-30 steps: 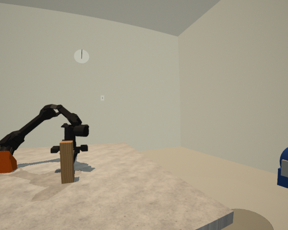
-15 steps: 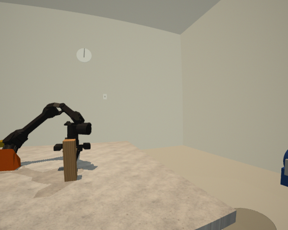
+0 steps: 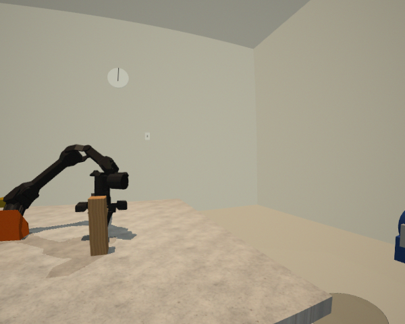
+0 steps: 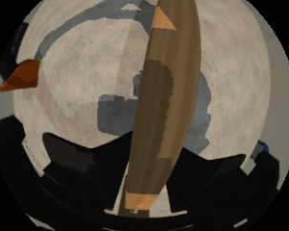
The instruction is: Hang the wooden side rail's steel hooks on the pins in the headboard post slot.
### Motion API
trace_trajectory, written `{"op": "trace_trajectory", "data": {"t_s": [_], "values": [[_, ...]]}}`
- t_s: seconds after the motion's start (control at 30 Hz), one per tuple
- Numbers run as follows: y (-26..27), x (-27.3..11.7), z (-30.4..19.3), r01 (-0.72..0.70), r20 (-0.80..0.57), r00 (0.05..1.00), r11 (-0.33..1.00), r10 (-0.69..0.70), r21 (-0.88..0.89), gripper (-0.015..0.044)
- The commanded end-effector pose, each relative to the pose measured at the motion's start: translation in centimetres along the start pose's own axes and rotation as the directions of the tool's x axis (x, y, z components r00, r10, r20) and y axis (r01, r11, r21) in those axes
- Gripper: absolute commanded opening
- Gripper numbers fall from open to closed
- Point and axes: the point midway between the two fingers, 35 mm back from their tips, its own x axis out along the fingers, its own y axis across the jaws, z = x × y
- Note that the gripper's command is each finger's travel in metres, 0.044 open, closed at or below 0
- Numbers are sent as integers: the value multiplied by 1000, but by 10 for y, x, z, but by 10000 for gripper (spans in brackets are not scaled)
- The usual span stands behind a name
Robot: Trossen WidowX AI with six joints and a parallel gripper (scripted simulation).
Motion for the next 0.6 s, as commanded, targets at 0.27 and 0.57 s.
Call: {"op": "trace_trajectory", "data": {"t_s": [0.27,0.57], "values": [[-2,-9,0,17,-6,1000,1000,-17,-7,0],[-2,-11,0,17,-6,1000,1000,-17,-7,0]]}}
